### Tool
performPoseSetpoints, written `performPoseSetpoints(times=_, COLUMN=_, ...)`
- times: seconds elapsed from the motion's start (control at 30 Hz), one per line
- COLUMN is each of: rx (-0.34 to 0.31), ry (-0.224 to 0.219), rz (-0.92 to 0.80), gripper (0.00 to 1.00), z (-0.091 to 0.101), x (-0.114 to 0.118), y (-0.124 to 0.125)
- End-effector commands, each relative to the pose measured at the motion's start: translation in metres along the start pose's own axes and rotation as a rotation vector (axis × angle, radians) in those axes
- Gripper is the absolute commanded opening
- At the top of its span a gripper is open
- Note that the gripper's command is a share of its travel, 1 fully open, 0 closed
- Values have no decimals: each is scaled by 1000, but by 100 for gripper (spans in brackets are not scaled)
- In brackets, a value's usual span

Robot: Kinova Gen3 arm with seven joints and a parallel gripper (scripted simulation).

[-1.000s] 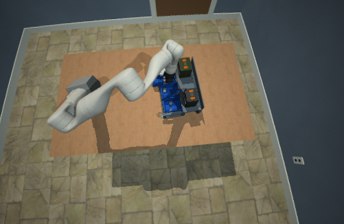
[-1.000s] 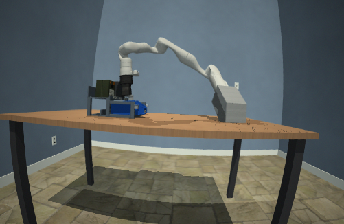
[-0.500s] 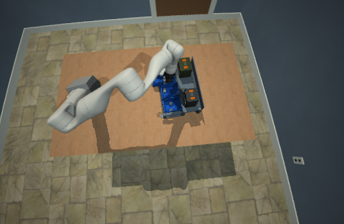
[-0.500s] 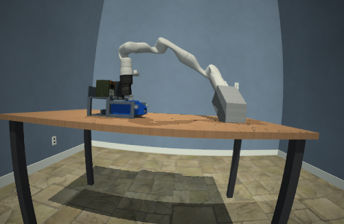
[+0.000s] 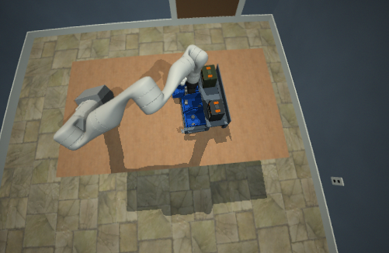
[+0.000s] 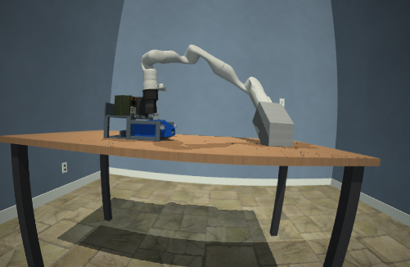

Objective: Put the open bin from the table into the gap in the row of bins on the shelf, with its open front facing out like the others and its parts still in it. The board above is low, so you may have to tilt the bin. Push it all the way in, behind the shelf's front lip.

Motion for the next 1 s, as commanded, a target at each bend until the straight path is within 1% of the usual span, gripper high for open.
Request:
performPoseSetpoints(times=0.0, rx=-2, ry=-2, rz=0, gripper=32, z=1, x=0, y=0)
performPoseSetpoints(times=0.63, rx=-2, ry=-2, rz=0, gripper=32, z=3, x=0, y=0)
performPoseSetpoints(times=0.97, rx=-2, ry=-2, rz=0, gripper=32, z=11, x=0, y=1)
Point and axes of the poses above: the point where the finger pads meet when closed, its own z axis back along the fingers, its own x axis across the jaws, y = z × x, the point moved 3 cm from there along z, back along the fingers, and after that the axes turned 12 degrees about -z, right-handed, at the moved point
